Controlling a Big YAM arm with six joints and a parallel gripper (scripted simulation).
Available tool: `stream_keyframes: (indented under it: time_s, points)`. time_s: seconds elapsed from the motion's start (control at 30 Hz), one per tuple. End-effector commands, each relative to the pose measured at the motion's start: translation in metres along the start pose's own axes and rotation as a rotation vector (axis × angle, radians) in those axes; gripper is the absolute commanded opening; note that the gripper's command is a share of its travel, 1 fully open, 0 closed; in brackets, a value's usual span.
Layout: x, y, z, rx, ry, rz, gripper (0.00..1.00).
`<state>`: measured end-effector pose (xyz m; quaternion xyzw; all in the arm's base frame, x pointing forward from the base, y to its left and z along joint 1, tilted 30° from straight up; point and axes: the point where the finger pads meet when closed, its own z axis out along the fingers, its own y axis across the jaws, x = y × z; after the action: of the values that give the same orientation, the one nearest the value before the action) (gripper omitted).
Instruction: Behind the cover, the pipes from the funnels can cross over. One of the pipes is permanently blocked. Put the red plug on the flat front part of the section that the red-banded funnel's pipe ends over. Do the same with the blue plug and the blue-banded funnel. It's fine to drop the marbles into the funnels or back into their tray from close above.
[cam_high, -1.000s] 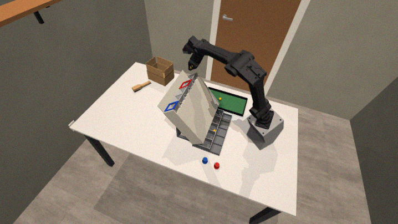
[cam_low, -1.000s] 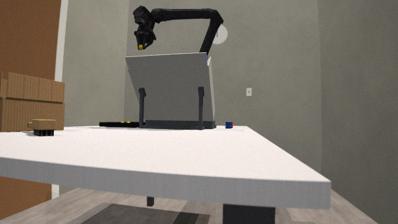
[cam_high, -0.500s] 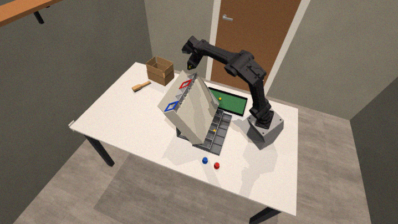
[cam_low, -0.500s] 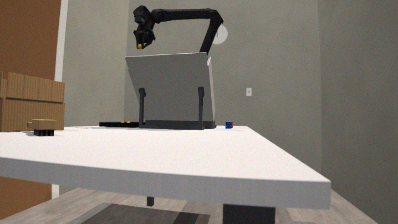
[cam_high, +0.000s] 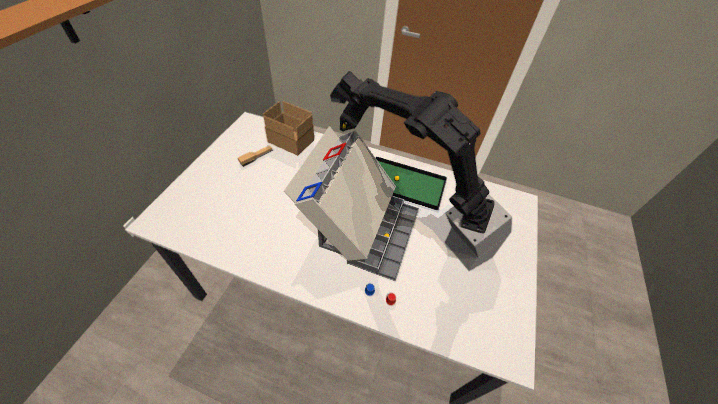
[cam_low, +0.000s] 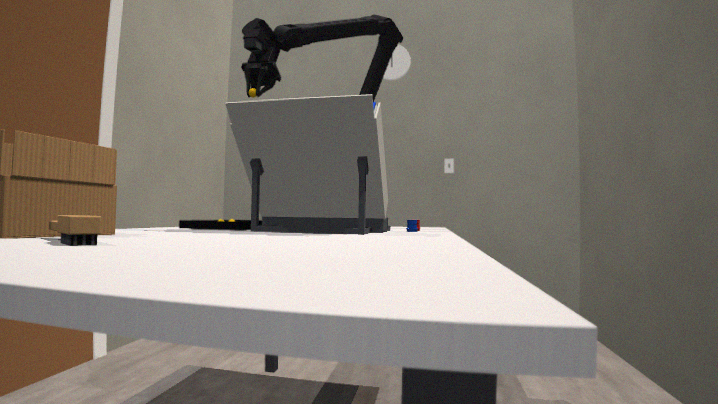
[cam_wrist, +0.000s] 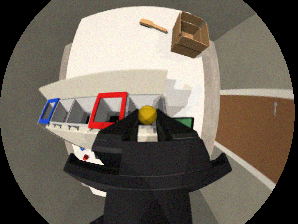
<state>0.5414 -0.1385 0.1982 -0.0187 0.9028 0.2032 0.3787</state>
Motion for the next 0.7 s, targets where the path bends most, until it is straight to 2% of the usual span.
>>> stream_keyframes:
  time_s: [0.0,0.17,0.67]
  points:
    - [0.0032,0.0045,0.017,-0.011,0.004,0.002,0.0]
    - [0.0052,0.0049,0.0199,-0.007,-0.002,0.0,0.0]
    - [0.0037,0.0068,0.0234,-0.026,0.029,0.013,0.0]
